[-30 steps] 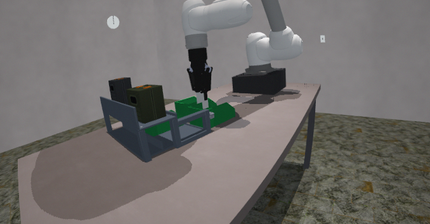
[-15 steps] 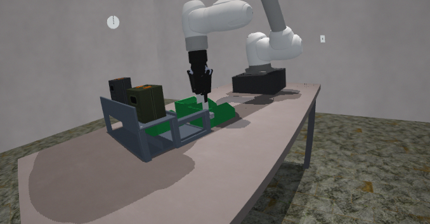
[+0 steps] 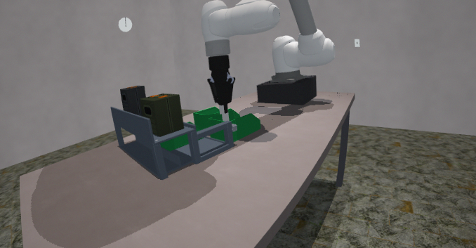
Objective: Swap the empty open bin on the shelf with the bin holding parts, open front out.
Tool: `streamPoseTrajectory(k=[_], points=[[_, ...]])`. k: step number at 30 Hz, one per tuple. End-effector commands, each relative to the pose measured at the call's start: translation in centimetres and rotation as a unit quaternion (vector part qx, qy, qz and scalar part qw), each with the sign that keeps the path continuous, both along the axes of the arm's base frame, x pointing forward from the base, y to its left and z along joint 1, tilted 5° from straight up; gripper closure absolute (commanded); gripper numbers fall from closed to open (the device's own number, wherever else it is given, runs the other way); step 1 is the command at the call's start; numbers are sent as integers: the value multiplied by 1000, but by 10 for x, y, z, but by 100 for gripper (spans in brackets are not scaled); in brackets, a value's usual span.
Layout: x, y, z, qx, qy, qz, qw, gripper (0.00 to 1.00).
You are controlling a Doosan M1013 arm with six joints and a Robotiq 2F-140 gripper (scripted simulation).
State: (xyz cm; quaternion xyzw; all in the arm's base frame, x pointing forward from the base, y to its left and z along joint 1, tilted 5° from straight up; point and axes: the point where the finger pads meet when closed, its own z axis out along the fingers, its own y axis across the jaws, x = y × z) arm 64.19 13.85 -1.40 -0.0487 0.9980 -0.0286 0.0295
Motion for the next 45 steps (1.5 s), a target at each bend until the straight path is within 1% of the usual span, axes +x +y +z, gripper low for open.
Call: streamPoseTrajectory(k=[1, 32, 45], points=[[0, -2, -2, -1, -1, -2, 1000, 90], [0, -2, -1, -1, -1, -2, 1000, 90], [-1, -2, 12, -1, -1, -2, 1000, 90]])
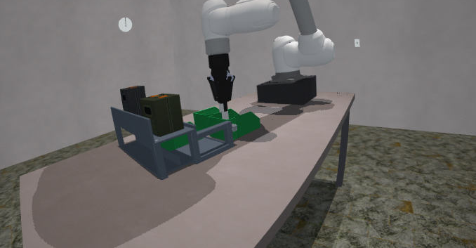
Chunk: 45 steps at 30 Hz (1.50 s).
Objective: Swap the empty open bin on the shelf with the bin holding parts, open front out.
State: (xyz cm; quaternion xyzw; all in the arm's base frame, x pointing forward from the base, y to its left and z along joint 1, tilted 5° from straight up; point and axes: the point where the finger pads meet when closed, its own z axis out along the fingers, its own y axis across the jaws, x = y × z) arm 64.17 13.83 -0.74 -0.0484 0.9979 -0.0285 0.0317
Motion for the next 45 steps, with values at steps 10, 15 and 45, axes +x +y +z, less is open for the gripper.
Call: streamPoseTrajectory(k=[10, 15, 45], points=[[-2, 0, 33, -1, 1, -2, 1000, 90], [-3, 1, 45, -1, 1, -2, 1000, 90], [-5, 3, 77, -1, 1, -2, 1000, 90]])
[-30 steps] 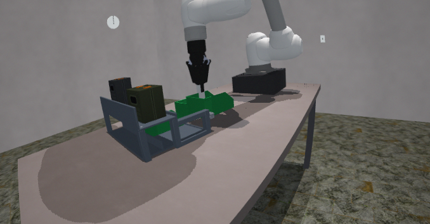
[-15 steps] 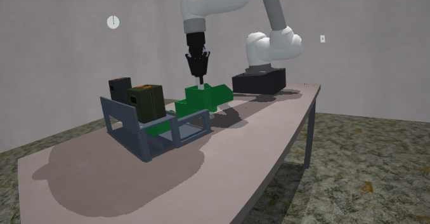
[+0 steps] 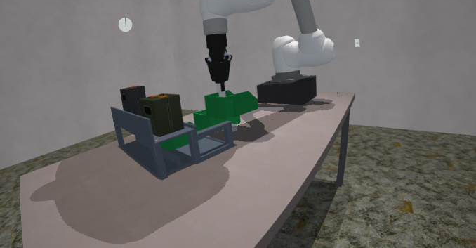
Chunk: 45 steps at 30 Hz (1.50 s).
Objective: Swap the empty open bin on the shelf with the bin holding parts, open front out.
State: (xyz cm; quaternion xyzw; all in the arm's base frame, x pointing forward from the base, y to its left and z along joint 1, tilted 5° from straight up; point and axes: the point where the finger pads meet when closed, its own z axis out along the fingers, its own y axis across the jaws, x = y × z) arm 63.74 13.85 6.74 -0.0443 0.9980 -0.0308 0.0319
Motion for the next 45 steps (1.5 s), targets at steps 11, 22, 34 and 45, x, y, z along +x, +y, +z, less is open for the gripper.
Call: streamPoseTrajectory(k=[11, 22, 34, 45], points=[[-1, 3, 3, 1, 1, 2, 1000, 90], [-1, 3, 8, 1, 1, 2, 1000, 90], [-1, 3, 8, 1, 1, 2, 1000, 90], [-2, -15, 9, 1, 1, 2, 1000, 90]])
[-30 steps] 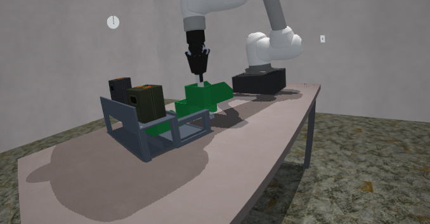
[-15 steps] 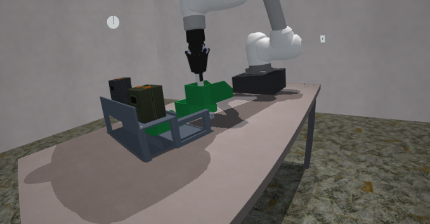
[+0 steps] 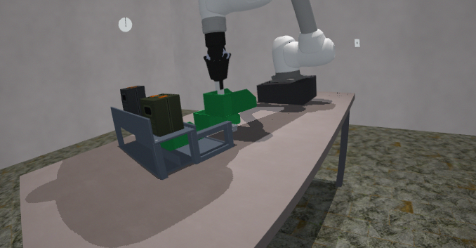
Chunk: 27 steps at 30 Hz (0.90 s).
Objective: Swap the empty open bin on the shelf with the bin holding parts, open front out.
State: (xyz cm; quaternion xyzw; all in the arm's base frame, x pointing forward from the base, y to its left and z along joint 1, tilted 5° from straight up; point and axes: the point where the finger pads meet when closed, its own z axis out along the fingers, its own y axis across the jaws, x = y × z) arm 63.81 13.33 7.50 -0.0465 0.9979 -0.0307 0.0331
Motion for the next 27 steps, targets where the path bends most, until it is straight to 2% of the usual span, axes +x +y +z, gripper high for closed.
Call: streamPoseTrajectory(k=[1, 9, 11, 24, 27], points=[[-2, -14, 1, 1, 2, 0, 1000, 90], [-4, -67, 4, 1, 2, 0, 1000, 90], [-4, -67, 4, 1, 2, 0, 1000, 90], [-7, -181, 10, 1, 2, -1, 1000, 90], [-8, -197, 11, 1, 2, -1, 1000, 90]])
